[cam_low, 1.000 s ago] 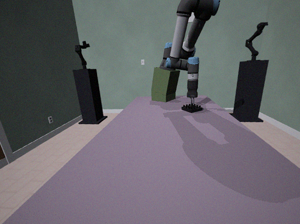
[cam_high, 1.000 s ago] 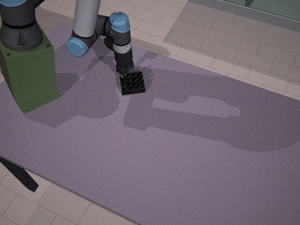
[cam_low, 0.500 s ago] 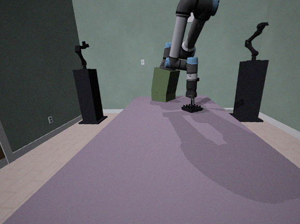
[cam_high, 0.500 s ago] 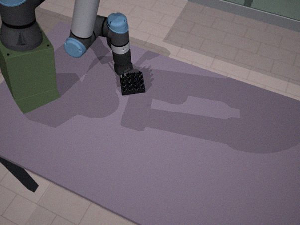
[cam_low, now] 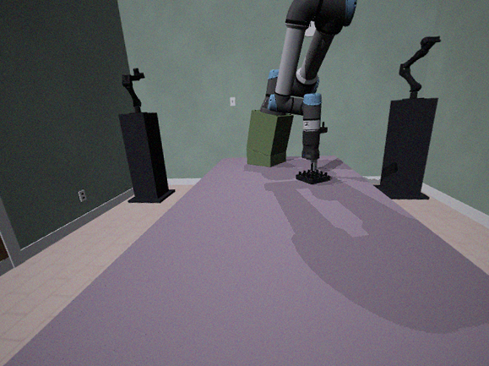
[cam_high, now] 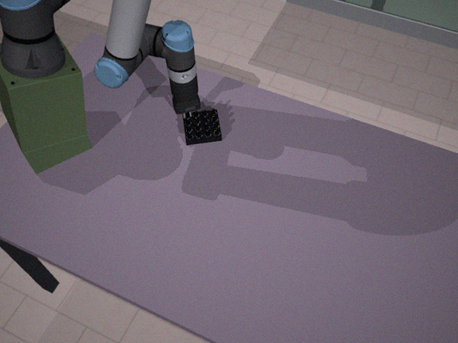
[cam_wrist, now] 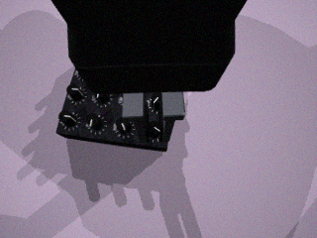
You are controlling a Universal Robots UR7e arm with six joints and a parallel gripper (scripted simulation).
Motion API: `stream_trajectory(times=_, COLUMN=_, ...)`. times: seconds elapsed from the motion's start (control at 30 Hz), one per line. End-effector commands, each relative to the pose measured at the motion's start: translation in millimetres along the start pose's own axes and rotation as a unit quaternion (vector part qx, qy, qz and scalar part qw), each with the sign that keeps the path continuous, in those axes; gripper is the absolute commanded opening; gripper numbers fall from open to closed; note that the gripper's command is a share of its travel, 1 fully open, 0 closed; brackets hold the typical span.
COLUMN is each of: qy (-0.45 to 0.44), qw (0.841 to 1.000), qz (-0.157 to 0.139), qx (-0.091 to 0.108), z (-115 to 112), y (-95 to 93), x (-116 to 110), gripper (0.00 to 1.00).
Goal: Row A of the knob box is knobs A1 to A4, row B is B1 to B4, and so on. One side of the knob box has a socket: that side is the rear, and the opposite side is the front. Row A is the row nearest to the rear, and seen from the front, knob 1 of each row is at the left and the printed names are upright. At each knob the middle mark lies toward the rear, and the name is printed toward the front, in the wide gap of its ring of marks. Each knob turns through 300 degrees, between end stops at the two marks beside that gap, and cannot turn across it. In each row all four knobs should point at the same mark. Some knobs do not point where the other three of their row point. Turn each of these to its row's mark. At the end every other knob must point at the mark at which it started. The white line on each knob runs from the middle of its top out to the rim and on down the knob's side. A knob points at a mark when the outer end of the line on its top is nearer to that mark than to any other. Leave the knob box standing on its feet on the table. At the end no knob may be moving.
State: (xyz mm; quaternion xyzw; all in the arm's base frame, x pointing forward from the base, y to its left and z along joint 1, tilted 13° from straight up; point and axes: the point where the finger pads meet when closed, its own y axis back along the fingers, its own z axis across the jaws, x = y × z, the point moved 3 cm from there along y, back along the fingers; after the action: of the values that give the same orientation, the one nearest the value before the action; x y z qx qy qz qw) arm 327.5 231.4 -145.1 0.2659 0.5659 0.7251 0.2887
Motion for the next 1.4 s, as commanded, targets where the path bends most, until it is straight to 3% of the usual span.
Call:
stream_trajectory(times=0.0, qy=-0.019, qw=1.000, qz=-0.001, qx=0.000, z=0.3, y=0.3, x=-0.1, gripper=0.30)
stream_trajectory(times=0.47, qy=-0.082, qw=0.997, qz=-0.001, qx=0.000, z=0.3, y=0.3, x=-0.1, gripper=0.30)
stream_trajectory(times=1.37, qy=-0.099, qw=0.995, qz=-0.001, qx=0.000, z=0.3, y=0.3, x=-0.1, gripper=0.30)
